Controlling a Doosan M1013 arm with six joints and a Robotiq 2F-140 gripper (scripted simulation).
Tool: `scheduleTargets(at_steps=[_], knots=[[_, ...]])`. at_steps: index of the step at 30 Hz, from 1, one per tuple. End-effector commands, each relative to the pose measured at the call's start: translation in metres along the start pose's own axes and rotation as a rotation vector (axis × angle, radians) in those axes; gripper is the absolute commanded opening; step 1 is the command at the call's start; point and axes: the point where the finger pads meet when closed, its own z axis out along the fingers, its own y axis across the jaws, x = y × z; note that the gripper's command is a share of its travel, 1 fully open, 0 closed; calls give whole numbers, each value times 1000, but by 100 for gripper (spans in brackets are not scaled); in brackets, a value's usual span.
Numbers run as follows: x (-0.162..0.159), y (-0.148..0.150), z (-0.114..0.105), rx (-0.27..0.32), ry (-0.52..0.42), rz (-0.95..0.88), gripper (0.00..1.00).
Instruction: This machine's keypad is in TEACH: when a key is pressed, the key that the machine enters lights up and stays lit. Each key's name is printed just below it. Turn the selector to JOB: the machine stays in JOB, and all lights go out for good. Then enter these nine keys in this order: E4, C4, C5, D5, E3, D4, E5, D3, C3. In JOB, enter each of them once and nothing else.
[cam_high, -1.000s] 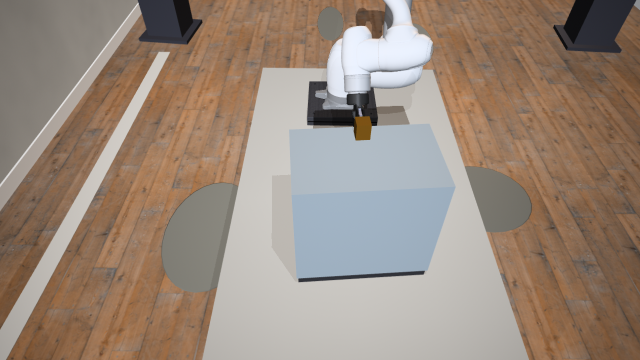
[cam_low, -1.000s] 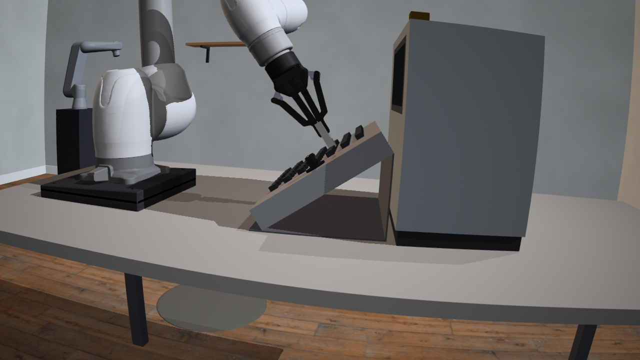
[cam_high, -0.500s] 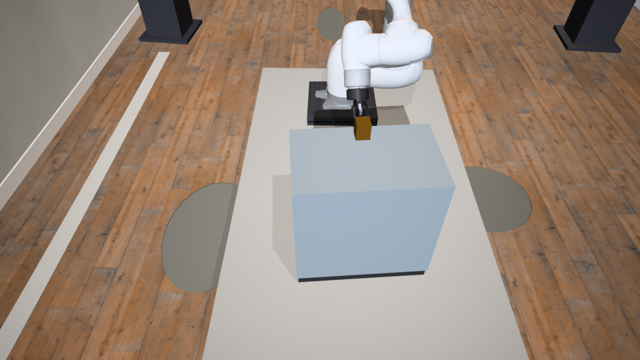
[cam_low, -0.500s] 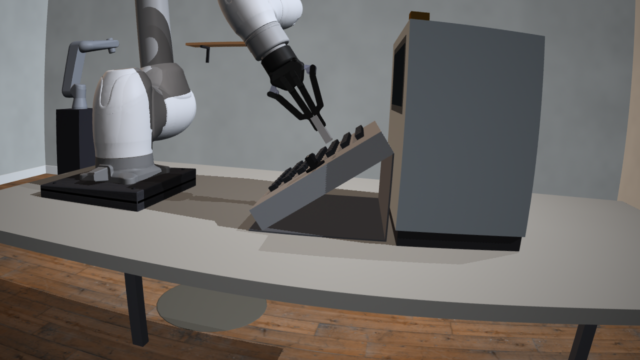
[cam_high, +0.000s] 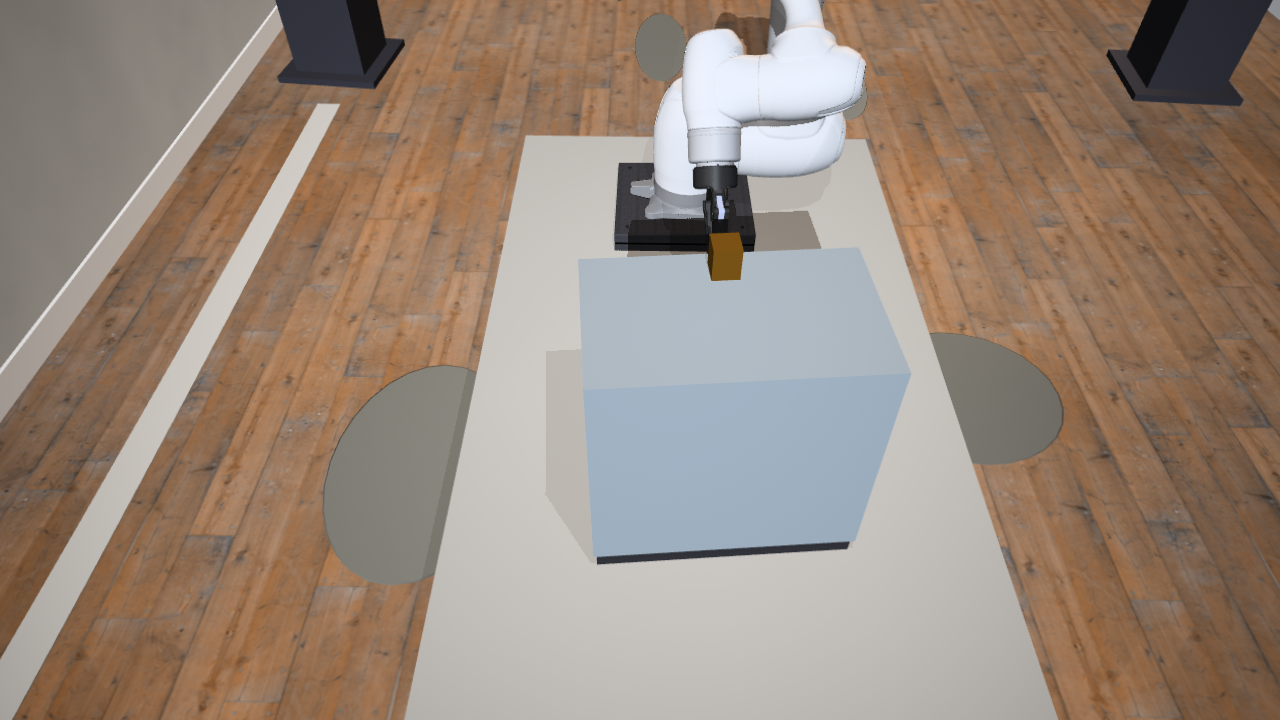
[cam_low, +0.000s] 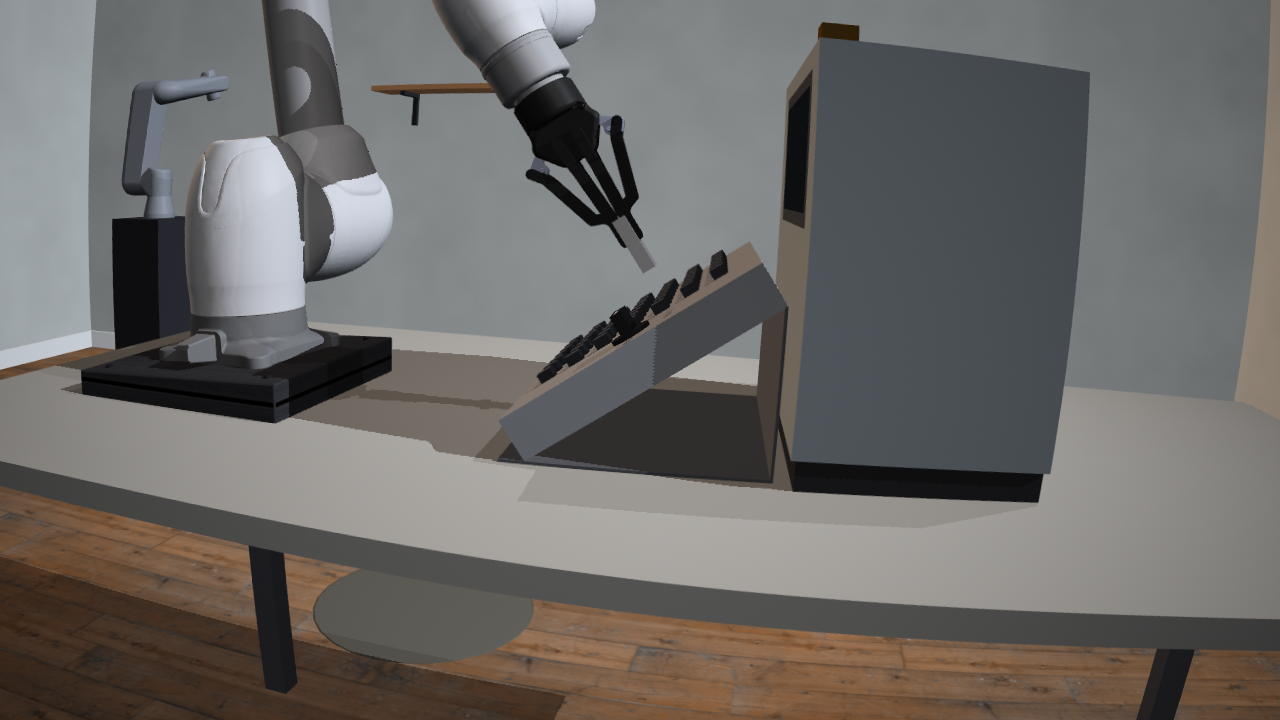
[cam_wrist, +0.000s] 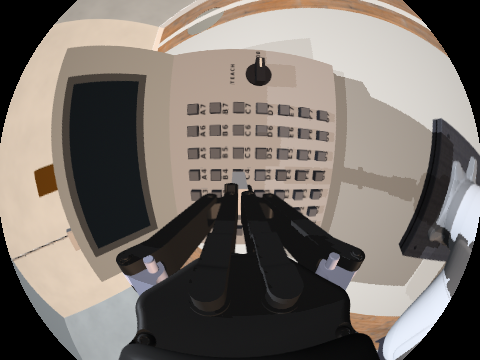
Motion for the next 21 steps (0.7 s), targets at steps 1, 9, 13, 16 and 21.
scheduleTargets(at_steps=[1, 9, 13, 16, 21], knots=[[0, 0, -1, 1, 0, 0, 0], [0, -7, -1, 1, 0, 0, 0], [0, -23, -1, 1, 0, 0, 0], [0, -32, -1, 1, 0, 0, 0], [0, -34, -1, 1, 0, 0, 0]])
